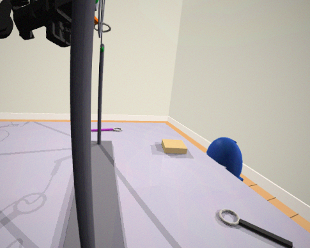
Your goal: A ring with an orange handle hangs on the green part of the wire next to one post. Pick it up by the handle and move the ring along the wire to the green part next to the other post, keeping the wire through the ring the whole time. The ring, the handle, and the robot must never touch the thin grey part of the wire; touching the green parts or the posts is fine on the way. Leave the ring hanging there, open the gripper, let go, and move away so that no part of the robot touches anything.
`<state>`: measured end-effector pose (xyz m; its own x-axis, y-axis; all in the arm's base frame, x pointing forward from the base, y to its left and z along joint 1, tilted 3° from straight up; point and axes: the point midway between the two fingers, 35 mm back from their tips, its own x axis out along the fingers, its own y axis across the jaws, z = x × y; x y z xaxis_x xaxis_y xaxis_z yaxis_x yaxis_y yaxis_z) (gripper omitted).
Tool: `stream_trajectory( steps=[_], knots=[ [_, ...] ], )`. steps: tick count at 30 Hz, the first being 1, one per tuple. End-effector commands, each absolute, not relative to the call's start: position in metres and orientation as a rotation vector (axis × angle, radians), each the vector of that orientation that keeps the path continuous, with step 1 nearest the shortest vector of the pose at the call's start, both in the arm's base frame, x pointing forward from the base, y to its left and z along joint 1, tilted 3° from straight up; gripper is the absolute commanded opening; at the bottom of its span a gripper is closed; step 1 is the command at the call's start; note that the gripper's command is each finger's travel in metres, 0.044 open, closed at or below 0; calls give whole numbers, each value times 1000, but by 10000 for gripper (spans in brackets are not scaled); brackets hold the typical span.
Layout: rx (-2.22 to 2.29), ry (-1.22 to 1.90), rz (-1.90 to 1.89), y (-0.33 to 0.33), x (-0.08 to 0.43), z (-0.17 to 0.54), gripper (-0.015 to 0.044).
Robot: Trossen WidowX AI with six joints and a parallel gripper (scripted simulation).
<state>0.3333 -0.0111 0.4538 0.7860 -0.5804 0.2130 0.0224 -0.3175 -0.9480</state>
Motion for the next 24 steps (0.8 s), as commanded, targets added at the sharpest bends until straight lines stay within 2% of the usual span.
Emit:
stream_trajectory(
  steps=[1, 24],
  knots=[
    [-1699, 455, -635, -15, 331, 438, -150],
    [-1131, 507, -534, -5, 332, 354, -150]
  ],
)
